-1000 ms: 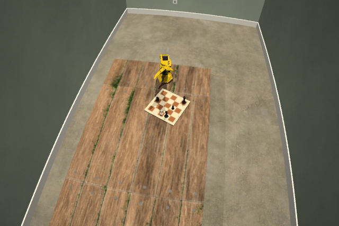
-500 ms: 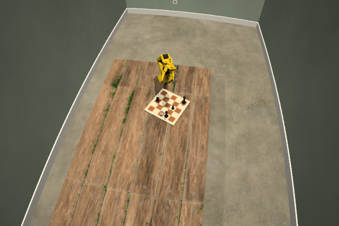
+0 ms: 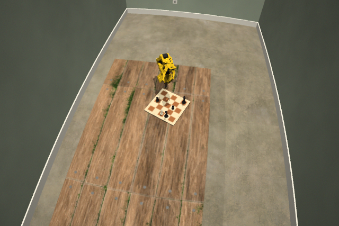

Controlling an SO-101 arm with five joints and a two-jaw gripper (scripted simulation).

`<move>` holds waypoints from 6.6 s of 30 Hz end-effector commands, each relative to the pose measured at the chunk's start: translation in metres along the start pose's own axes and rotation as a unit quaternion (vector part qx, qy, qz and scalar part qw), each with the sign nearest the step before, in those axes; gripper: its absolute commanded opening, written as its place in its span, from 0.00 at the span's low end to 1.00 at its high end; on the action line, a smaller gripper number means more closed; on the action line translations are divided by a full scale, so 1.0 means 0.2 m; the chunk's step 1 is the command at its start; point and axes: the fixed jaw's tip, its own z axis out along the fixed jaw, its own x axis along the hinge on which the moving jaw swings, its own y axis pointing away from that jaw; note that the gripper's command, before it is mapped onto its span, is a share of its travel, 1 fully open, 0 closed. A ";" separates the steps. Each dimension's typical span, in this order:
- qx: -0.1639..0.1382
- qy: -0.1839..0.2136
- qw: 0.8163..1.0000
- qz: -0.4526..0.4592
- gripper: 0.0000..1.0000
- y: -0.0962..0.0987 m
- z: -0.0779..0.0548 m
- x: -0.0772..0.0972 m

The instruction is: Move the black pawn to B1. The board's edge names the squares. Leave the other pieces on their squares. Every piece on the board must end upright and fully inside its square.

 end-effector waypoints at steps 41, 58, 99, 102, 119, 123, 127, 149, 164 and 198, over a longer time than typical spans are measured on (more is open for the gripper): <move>-0.040 0.355 0.934 -0.034 0.00 0.05 0.08 0.21; -0.043 0.355 0.933 -0.038 0.00 0.06 0.07 0.23; -0.043 0.354 0.933 -0.039 0.00 0.07 0.18 0.42; -0.043 0.354 0.933 -0.039 0.00 0.07 0.21 0.46; -0.043 0.354 0.933 -0.039 0.00 0.07 0.26 0.54; -0.043 0.354 0.933 -0.039 0.00 0.07 0.26 0.54; -0.043 0.354 0.933 -0.039 0.00 0.07 0.26 0.55; -0.043 0.354 0.933 -0.039 0.00 0.07 0.26 0.55; -0.043 0.354 0.933 -0.039 0.00 0.07 0.26 0.54; -0.037 0.346 0.937 -0.030 0.01 0.05 0.11 0.22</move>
